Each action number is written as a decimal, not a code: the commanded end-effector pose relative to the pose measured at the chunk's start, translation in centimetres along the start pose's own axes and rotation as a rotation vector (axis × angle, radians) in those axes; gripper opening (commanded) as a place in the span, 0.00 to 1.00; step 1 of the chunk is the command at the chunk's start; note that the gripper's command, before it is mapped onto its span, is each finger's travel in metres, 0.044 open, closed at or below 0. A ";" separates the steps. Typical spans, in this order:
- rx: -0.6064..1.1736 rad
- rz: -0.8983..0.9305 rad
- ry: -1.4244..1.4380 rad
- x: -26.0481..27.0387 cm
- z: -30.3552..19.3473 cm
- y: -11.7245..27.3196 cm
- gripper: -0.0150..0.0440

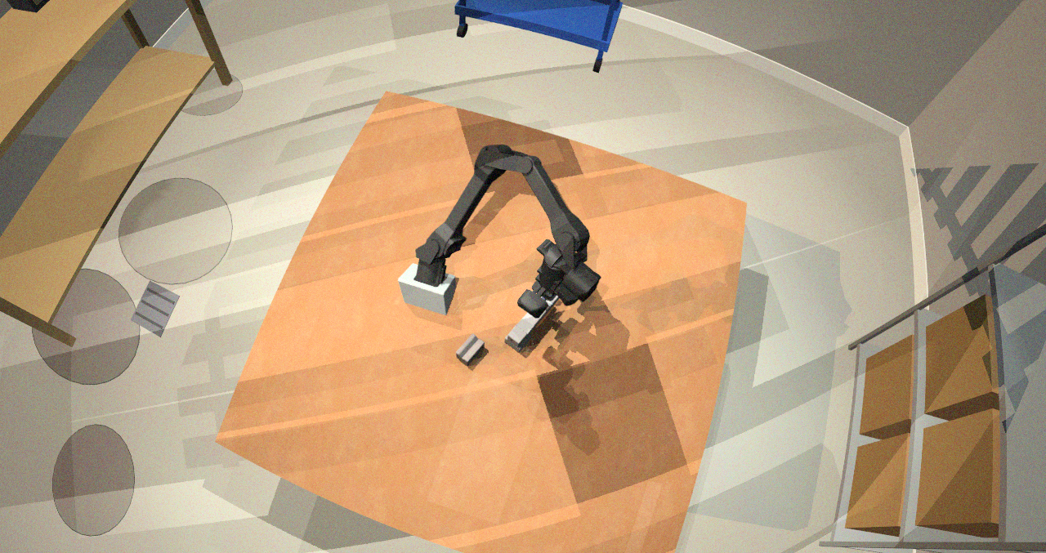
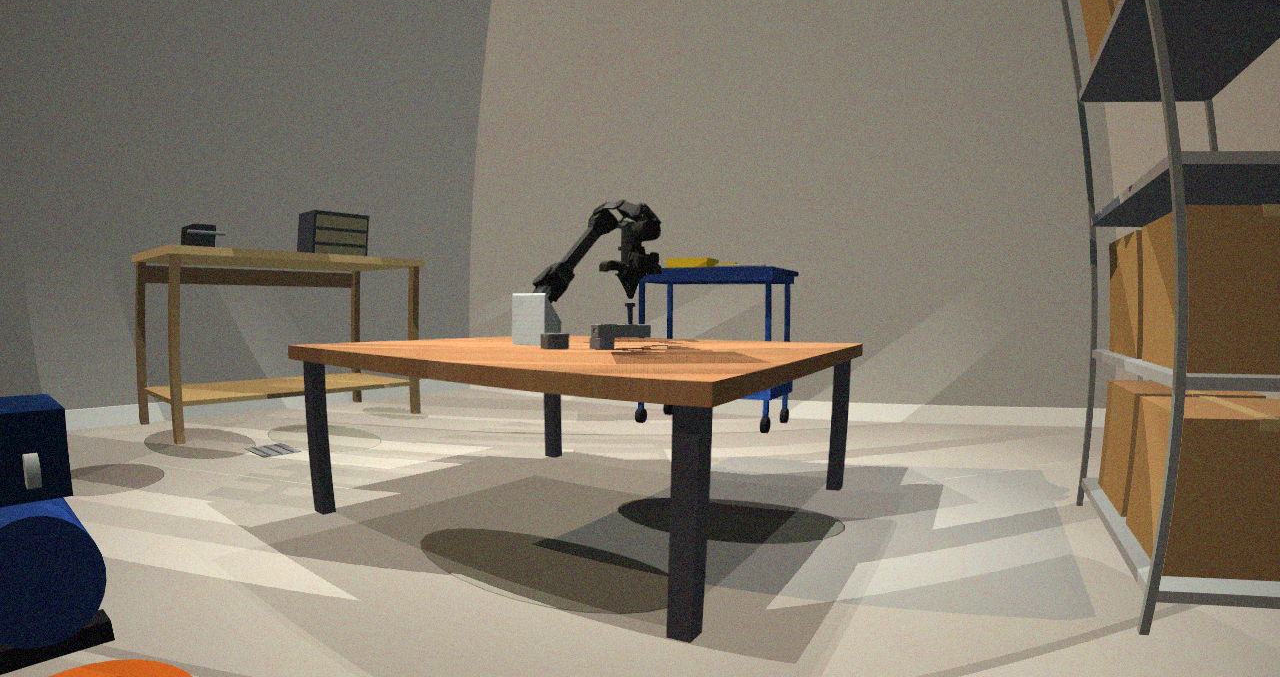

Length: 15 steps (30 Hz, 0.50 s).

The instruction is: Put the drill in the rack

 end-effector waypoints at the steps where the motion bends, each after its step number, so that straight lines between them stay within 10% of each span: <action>1: 0.011 0.011 -0.026 -0.1 -0.1 -0.1 0.25; 15: 0.011 0.012 -0.026 -0.2 -0.3 -1.6 0.25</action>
Point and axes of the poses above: the point midway between the two fingers, 35 mm back from their tips, its own y axis back along the fingers, its own x axis across the jaws, z = x × y, the point moved 3 cm from there along y, back along the fingers, and after that the axes turned 2 degrees about -y, right-handed, at the moved point
